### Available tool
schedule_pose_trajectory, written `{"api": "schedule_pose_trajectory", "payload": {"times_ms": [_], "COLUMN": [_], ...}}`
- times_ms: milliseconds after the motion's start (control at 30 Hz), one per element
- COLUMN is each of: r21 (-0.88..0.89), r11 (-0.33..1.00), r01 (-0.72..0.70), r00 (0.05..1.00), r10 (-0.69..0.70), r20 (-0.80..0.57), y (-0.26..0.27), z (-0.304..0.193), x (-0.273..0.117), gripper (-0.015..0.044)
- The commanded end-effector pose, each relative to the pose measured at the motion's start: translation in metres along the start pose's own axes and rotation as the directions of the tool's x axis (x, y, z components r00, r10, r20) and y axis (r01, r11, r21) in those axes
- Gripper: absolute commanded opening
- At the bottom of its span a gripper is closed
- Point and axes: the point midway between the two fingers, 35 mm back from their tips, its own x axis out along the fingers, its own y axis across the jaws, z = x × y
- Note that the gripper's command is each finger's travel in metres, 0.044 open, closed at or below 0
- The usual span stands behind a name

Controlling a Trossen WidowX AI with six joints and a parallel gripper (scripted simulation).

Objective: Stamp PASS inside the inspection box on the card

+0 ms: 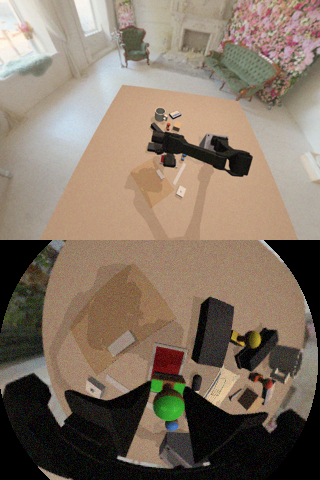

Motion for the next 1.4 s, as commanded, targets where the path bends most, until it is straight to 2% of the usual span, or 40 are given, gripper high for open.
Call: {"api": "schedule_pose_trajectory", "payload": {"times_ms": [0, 1367], "r21": [0.005, 0.003], "r11": [1.000, 1.000], "r01": [-0.003, -0.006], "r00": [1.000, 1.000], "r10": [0.003, 0.006], "r20": [0.000, 0.000], "y": [0.000, 0.001], "z": [0.000, -0.001], "x": [0.003, 0.030], "gripper": [0.0000, 0.0000]}}
